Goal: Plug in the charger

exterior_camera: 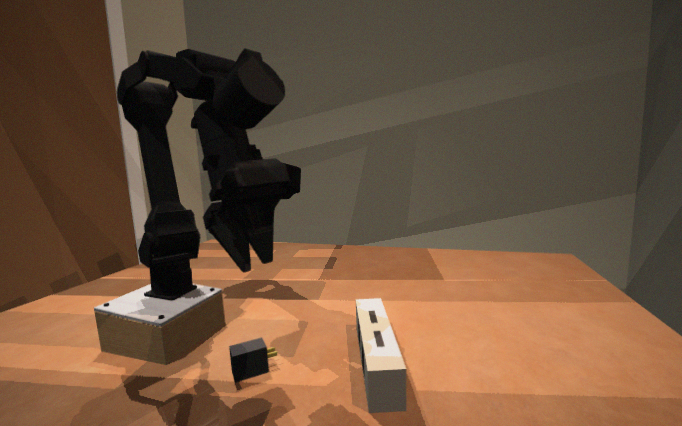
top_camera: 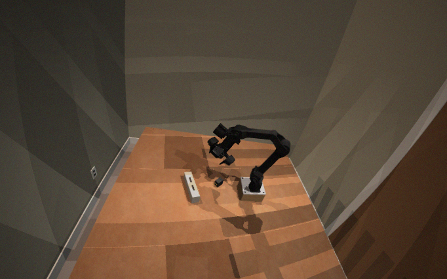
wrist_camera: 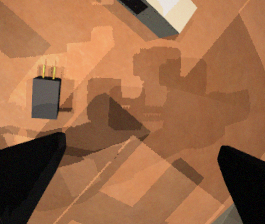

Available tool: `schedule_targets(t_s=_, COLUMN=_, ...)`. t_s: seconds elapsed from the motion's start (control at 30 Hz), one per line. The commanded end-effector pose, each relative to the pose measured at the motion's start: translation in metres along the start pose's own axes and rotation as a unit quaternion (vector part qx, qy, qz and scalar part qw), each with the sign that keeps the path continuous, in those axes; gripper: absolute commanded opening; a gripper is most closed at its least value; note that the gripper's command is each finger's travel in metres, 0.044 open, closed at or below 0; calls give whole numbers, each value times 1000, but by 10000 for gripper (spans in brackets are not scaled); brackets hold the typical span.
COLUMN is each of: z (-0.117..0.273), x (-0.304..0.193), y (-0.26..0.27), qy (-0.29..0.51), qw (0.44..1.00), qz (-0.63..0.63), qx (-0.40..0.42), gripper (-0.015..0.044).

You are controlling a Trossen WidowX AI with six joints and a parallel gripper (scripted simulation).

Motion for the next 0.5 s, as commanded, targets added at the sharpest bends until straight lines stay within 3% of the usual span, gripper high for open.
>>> schedule_targets(t_s=0.0, z=-21, x=0, y=15, qy=11, qw=999, qz=-12, qx=41, gripper=440)
schedule_targets(t_s=0.47, z=-75, x=0, y=81, qy=59, qw=980, qz=-48, qx=182, gripper=440)
Point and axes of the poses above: the point midway between the two fingers, 35 mm back from their tips, its own z axis back along the fingers, its own y axis across the jaws, x = y × z, the point moved 2 cm from there along z, back along the fingers, and after that the axes turned 3 degrees about z, right-handed, at the moved point
